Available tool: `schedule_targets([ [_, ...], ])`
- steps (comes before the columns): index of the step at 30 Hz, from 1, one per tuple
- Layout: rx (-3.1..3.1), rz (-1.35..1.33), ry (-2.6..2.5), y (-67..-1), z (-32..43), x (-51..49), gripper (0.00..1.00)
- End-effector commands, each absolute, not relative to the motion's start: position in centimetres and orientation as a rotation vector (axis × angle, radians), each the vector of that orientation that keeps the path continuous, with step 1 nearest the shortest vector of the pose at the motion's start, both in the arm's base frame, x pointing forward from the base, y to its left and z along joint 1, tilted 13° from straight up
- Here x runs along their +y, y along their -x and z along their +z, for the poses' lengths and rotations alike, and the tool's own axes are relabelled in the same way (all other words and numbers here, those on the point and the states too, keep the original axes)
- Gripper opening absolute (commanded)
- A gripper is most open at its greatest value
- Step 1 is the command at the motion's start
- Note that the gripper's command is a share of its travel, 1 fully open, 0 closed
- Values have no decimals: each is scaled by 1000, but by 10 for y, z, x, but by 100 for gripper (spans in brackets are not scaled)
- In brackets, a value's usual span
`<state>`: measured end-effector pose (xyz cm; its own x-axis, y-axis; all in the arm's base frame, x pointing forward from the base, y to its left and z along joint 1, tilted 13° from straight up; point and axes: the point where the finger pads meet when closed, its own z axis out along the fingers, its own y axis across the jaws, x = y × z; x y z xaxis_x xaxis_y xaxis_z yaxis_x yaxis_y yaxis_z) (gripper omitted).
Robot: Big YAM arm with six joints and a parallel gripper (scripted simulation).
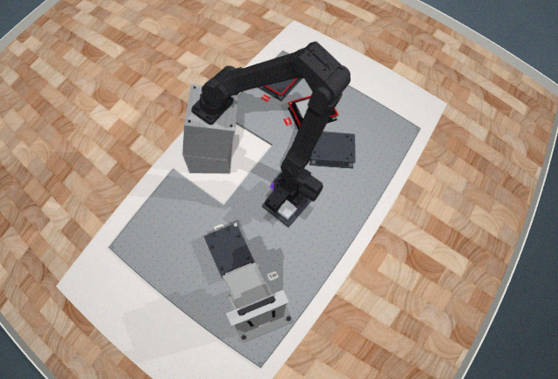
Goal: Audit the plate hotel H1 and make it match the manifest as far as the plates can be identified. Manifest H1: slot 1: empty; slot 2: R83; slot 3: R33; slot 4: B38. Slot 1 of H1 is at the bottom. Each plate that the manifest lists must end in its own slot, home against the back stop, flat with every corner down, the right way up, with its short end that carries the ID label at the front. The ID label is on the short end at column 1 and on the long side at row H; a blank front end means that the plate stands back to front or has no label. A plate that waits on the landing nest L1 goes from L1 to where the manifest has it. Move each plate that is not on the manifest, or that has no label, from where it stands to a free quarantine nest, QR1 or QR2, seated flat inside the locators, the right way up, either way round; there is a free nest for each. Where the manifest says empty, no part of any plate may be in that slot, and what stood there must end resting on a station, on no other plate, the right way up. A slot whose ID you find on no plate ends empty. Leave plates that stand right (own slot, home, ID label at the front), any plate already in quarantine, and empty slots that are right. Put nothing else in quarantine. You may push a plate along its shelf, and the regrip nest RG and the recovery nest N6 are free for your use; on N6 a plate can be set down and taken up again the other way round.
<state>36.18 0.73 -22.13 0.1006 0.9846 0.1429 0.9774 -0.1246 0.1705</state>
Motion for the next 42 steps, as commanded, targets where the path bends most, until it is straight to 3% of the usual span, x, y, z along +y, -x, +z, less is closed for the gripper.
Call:
schedule_targets([
  [1, 2035, 375, -2287, -372, -211, 9, 86],
  [6, 2048, 351, -2301, -364, -220, 7, 86],
  [7, 2048, 351, -2301, -364, -220, 7, 100],
  [21, 2048, 351, -2301, -364, -220, 7, 100],
  [42, 2050, 355, -2294, -353, -153, -3, 100],
])
